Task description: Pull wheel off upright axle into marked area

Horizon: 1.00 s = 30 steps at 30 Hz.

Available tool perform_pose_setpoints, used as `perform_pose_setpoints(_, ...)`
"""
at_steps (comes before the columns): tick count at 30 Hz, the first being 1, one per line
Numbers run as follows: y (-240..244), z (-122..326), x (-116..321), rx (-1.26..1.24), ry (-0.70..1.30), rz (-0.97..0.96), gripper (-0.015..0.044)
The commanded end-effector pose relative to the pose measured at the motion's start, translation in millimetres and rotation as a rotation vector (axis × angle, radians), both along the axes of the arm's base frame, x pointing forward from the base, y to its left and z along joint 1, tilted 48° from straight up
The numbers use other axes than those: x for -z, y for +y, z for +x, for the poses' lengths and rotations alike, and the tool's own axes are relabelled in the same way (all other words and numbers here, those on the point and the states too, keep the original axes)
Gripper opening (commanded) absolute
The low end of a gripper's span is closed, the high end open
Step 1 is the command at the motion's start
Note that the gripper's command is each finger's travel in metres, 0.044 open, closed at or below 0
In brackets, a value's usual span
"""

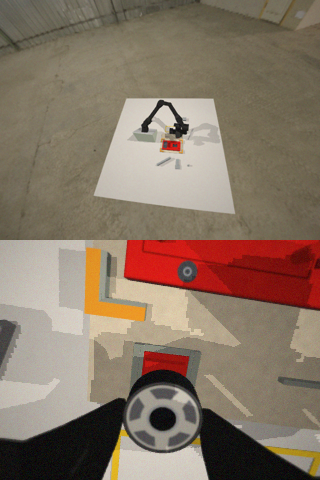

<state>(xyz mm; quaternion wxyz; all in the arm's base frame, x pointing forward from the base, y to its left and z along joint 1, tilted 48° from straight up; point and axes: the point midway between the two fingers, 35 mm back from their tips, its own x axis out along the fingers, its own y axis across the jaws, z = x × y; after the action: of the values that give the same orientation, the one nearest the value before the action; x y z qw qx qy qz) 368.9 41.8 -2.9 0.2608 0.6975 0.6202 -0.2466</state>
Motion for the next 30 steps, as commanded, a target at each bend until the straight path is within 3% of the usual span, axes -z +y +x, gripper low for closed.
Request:
perform_pose_setpoints(1, -2.8, 1.1, -3.1, 0.001, -0.007, -0.002, 0.0)
perform_pose_setpoints(30, -9.8, -0.3, -9.6, 0.002, -0.005, -0.001, 0.0)
